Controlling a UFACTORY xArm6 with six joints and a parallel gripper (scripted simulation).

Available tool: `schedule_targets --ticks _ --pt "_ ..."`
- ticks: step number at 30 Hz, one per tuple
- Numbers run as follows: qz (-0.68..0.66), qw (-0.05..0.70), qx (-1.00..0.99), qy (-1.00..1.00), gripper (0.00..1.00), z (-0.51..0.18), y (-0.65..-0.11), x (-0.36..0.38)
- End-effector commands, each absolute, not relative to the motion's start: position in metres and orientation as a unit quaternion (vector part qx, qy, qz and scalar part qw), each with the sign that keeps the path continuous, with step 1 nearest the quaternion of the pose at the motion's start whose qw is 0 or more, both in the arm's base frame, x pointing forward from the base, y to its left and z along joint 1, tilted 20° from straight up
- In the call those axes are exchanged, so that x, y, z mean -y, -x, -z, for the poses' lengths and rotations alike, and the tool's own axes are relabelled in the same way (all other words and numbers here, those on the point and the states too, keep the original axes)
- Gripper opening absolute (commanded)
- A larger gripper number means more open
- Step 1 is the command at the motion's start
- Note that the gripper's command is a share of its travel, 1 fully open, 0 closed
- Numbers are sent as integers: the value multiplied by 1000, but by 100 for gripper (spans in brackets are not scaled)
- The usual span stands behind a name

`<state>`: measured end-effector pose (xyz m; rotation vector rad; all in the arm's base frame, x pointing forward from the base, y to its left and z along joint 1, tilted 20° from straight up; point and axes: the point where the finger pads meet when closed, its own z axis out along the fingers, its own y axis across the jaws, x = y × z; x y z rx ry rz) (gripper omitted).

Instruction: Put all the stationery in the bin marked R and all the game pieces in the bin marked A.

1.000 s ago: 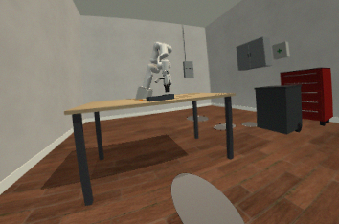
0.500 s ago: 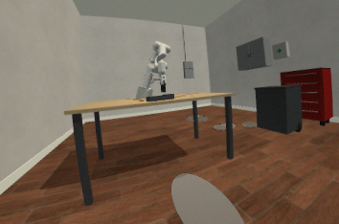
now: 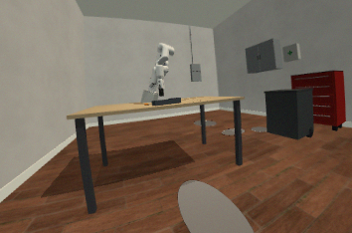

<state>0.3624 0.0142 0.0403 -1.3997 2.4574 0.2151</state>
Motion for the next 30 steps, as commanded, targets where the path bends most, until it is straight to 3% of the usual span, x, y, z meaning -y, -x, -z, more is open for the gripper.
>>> schedule_targets --ticks 1,30 --pt "-85 149 -892 419 56 -42 -360 -10" --pt "-146 125 -981 41 56 -42 -360 -10"
